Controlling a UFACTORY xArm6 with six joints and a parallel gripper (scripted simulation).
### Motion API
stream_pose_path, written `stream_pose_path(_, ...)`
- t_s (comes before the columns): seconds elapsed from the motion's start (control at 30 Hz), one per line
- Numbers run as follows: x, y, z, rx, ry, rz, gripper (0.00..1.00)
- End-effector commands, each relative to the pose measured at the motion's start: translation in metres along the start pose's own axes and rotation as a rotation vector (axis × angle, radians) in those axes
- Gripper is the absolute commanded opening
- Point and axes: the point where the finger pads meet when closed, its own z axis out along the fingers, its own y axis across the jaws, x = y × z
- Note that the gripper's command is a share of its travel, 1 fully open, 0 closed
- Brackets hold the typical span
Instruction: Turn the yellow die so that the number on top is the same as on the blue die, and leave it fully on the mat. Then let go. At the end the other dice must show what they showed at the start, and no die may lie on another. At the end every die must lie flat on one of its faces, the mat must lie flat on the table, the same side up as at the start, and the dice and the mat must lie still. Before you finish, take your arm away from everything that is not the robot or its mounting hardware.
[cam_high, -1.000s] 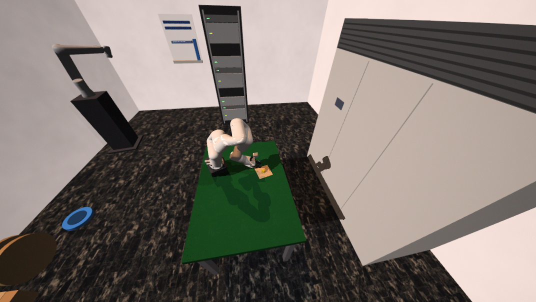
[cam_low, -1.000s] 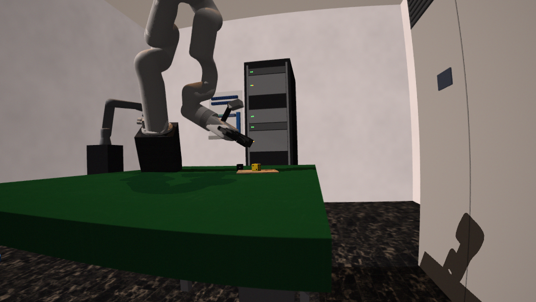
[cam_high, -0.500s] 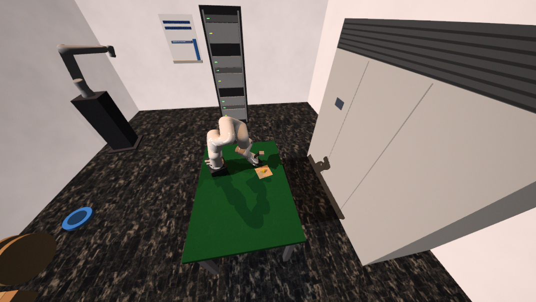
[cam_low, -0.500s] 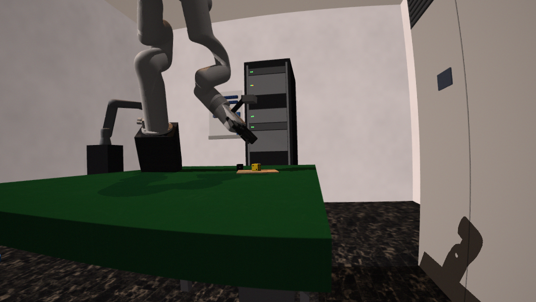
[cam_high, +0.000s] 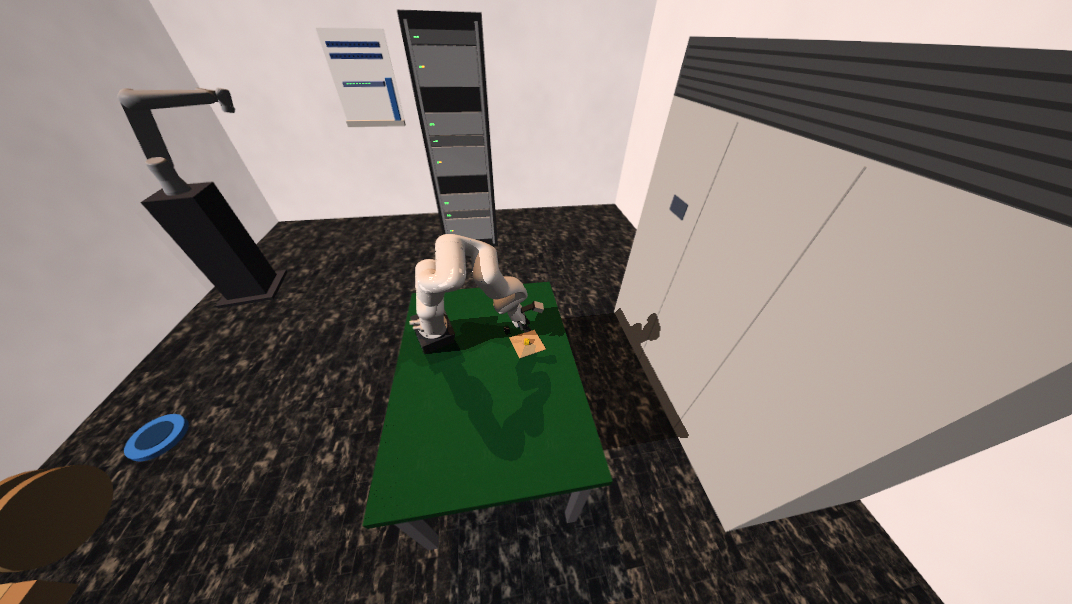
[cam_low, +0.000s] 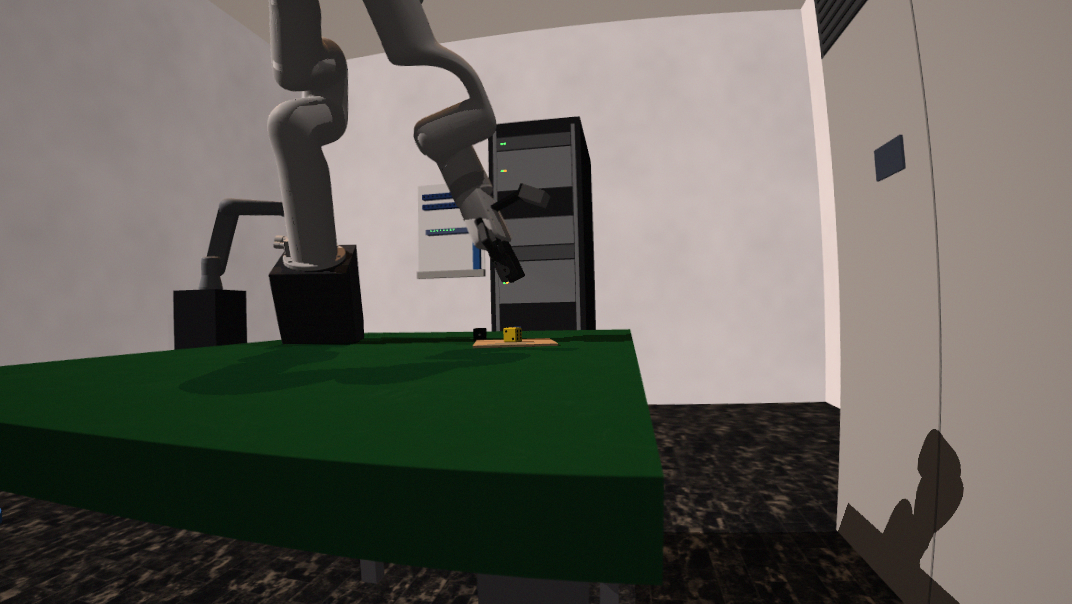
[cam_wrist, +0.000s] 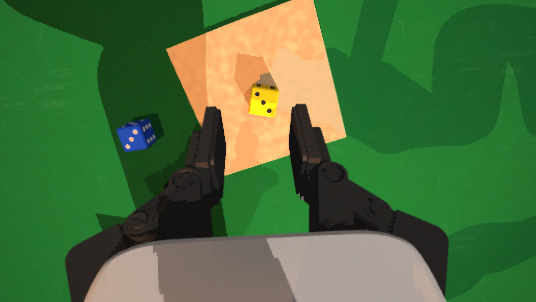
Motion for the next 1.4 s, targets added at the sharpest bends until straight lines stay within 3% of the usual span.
stream_pose_path(0.0, 0.005, 0.002, -0.001, -0.037, -0.146, -0.016, 0.42)
stream_pose_path(0.43, 0.019, 0.002, -0.002, -0.041, -0.383, -0.011, 0.42)
stream_pose_path(0.8, 0.019, 0.0, -0.003, -0.034, -0.428, -0.011, 0.42)
stream_pose_path(0.83, 0.019, 0.0, -0.003, -0.034, -0.428, -0.011, 1.0)
stream_pose_path(1.37, 0.021, 0.0, -0.006, -0.036, -0.427, -0.011, 1.0)
